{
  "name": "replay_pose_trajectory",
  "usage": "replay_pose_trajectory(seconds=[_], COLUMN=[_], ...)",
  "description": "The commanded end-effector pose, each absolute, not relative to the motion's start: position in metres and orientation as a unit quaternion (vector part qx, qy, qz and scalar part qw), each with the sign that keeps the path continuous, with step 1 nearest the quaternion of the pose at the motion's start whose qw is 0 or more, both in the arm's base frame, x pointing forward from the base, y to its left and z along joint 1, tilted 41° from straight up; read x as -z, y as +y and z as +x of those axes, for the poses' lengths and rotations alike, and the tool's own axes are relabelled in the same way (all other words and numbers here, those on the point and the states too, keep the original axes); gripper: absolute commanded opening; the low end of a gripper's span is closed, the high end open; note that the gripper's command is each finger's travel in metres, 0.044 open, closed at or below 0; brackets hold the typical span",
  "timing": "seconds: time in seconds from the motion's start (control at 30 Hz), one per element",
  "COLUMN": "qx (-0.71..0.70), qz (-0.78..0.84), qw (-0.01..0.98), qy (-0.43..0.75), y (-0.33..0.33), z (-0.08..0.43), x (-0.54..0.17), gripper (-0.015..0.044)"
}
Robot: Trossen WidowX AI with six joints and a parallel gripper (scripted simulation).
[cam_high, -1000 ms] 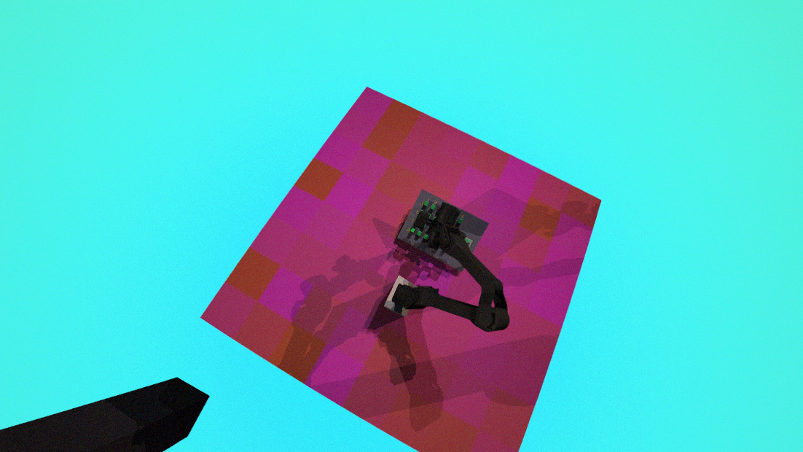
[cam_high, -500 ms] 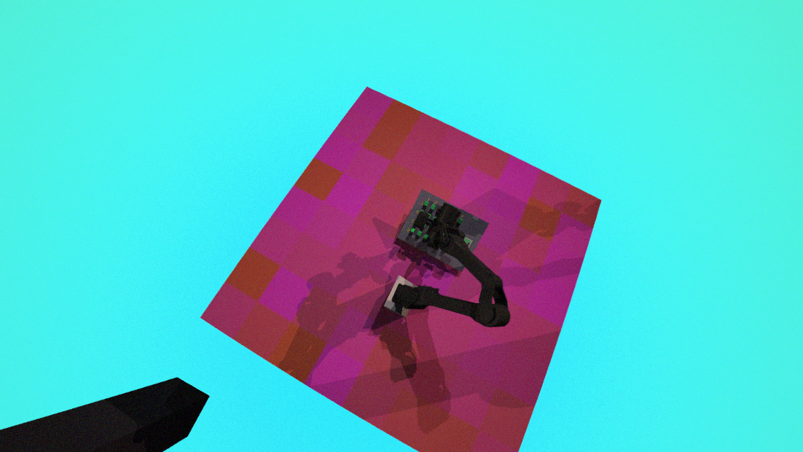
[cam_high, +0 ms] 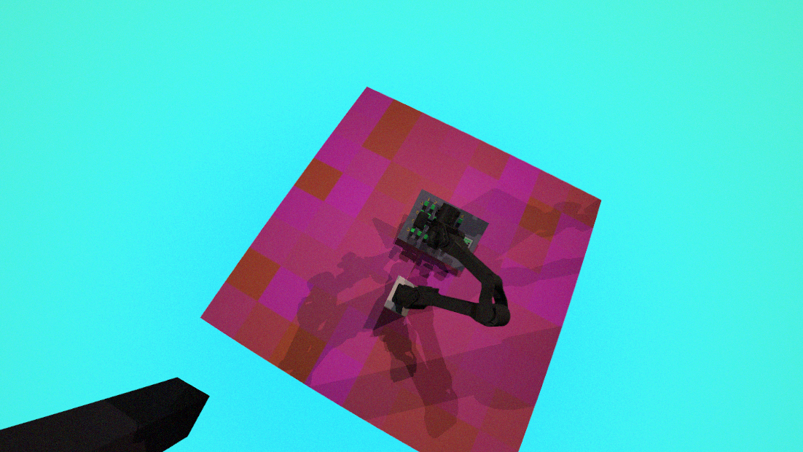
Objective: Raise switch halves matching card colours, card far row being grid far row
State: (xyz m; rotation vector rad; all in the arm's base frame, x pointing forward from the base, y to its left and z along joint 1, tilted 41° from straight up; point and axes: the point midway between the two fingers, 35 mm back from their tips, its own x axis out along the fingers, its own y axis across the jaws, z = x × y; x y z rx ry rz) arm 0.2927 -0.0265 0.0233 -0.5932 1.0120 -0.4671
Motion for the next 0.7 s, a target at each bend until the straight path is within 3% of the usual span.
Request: replay_pose_trajectory(seconds=[0.0,0.67], qx=[0.216,0.216], qz=[-0.278,-0.278], qw=[0.807,0.807], qy=[0.475,0.475], y=[-0.0263,-0.0276], z=[0.2923,0.2932], x=[-0.0223,-0.0209], gripper=[0.0,0.0])
